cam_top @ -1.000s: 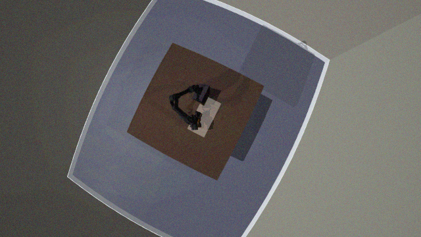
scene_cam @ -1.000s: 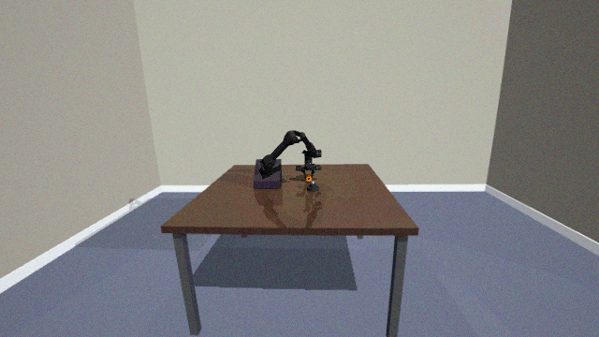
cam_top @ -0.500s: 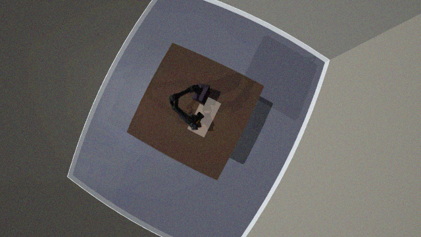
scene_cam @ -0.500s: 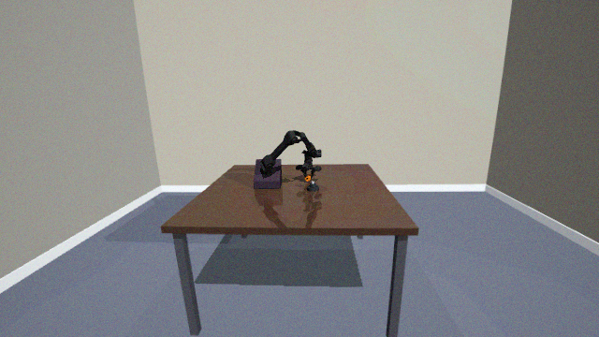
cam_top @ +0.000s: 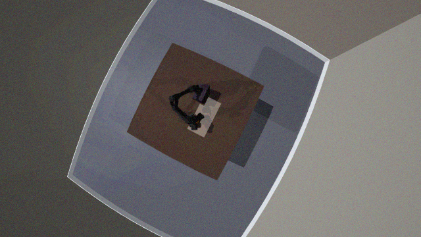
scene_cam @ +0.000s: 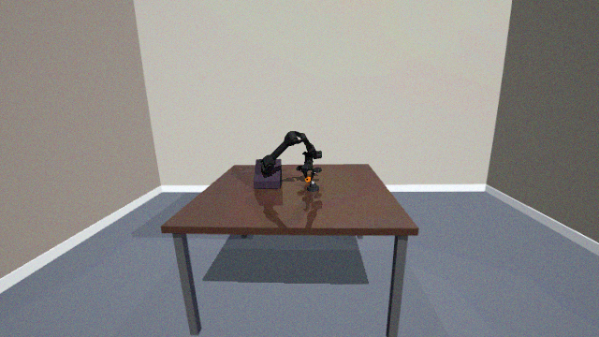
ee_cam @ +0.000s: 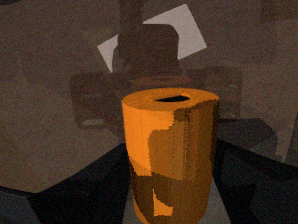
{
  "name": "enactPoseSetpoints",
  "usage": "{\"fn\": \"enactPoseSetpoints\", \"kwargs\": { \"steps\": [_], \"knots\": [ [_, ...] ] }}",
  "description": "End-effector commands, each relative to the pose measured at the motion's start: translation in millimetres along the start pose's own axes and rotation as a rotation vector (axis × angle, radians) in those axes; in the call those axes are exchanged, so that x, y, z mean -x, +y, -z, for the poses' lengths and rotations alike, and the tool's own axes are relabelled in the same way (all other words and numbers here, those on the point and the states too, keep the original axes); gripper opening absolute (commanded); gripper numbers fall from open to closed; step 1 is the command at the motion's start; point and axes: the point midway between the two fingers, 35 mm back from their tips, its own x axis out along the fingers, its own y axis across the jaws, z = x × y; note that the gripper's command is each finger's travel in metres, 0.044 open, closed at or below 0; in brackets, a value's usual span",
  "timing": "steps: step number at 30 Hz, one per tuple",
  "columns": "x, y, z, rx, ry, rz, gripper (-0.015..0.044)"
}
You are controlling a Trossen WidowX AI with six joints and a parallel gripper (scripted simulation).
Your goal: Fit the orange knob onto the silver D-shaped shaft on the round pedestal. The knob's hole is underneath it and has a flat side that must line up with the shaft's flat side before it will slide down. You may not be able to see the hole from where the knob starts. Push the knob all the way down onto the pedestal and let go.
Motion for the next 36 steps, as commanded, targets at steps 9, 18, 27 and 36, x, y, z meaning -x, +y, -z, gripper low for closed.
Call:
{"fn": "enactPoseSetpoints", "kwargs": {
  "steps": [9,18,27,36],
  "knots": [
    [-2.8,-1.0,-0.4,0.001,-0.002,0.003,0.026],
    [-2.8,-1.0,-0.4,0.001,-0.002,0.003,0.026],
    [-2.8,-1.0,-0.4,0.001,-0.002,0.003,0.026],
    [-2.8,-1.0,-0.4,0.001,-0.002,0.003,0.044]
  ]
}}
